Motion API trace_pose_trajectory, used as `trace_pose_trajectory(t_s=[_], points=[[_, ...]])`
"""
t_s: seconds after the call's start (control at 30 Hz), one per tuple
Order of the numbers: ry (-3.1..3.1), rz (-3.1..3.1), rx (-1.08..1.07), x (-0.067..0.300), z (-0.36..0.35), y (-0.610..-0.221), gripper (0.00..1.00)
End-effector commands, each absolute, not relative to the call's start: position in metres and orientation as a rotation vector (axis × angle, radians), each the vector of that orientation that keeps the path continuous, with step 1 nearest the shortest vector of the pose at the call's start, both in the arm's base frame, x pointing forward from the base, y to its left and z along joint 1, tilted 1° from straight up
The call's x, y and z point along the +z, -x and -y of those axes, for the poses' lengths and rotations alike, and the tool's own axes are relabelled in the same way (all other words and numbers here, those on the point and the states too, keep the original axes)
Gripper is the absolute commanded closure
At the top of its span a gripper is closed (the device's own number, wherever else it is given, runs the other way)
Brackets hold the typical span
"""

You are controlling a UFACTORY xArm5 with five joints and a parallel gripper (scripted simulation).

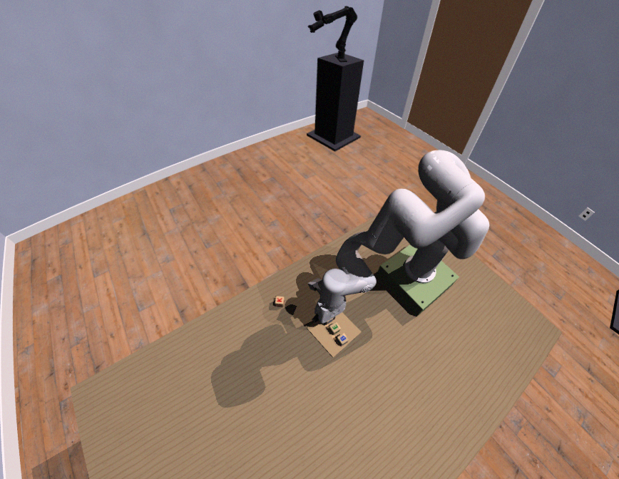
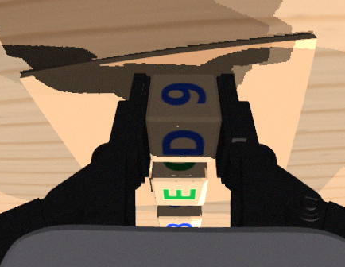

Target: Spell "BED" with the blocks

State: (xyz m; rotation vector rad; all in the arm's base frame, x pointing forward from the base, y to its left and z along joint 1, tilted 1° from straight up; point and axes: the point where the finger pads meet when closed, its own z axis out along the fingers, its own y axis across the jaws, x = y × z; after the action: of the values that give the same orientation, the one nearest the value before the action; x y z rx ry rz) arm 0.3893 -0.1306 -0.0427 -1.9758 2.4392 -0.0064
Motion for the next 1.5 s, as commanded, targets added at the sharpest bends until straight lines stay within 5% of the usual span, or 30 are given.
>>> trace_pose_trajectory(t_s=[0.0,0.6,1.1,1.47], points=[[1.975,-2.438,-0.011,-0.0418,0.1311,-0.3906,0.73],[1.975,-2.438,-0.011,-0.0418,0.1311,-0.3906,0.73],[1.975,-2.438,-0.011,-0.0418,0.1311,-0.3906,0.53],[1.975,-2.438,-0.011,-0.0418,0.1311,-0.3906,0.53]])
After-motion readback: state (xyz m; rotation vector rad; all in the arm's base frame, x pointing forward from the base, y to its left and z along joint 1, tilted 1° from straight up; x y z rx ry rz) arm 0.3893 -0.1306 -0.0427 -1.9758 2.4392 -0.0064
